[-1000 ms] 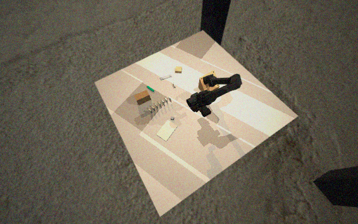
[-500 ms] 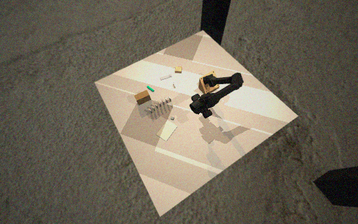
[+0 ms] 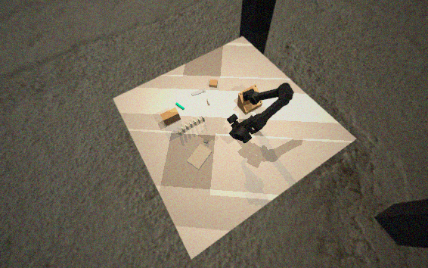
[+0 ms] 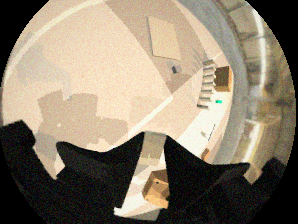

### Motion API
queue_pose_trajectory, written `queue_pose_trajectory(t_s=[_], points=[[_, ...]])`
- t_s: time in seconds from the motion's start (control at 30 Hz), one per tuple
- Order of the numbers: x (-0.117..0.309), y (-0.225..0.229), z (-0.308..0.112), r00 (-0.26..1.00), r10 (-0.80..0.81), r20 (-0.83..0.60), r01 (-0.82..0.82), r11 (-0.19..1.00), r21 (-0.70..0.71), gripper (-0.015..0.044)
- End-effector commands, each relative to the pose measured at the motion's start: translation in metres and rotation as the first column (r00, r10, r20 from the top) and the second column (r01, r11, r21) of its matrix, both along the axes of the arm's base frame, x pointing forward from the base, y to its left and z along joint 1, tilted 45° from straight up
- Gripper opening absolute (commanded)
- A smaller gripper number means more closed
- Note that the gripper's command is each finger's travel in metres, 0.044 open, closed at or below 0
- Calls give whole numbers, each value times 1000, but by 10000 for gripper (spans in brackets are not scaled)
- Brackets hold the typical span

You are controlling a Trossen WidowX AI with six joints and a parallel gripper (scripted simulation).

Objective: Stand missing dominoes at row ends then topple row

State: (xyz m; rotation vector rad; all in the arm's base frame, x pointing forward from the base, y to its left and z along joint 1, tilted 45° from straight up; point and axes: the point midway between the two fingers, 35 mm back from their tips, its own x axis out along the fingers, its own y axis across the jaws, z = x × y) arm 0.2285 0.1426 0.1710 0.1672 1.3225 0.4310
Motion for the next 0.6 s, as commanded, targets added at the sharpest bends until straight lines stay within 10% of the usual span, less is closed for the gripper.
queue_pose_trajectory(t_s=[0.0,0.57], points=[[4,3,-7,995,-20,99,26,998,-54,107],[16,22,-7,878,-128,462,180,981,-71,107]])
